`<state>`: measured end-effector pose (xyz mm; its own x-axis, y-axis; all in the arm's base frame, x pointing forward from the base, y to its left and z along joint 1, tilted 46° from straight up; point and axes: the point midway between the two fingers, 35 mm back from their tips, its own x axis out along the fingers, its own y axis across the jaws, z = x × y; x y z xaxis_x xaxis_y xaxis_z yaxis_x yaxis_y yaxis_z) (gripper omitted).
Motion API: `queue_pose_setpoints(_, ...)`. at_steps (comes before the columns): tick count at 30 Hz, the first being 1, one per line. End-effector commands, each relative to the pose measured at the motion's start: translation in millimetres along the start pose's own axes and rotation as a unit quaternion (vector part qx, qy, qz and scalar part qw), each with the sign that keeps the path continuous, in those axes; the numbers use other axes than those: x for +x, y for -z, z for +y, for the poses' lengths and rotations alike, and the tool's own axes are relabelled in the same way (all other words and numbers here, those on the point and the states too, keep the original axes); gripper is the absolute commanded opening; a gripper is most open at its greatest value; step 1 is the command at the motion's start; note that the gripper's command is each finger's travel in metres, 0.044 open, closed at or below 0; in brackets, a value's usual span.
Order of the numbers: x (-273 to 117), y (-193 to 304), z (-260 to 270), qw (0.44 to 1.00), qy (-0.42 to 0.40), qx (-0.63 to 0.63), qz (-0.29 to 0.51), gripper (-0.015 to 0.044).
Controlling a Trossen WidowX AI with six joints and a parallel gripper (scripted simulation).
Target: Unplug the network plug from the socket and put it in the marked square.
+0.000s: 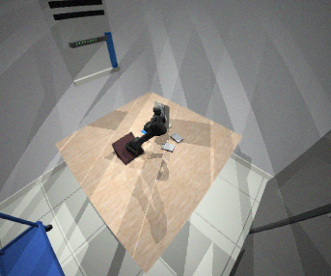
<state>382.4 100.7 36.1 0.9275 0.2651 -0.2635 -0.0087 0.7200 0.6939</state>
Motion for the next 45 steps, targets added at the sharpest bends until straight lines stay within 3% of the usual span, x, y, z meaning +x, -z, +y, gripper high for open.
queue_pose_setpoints(1,0.3,-0.2,0.0,1.0,0.0,-0.002,0.0,0.0009)
queue_pose_setpoints(45,-21.7,5.0,-0.2,1.0,0.001,-0.001,0.0,0.0)
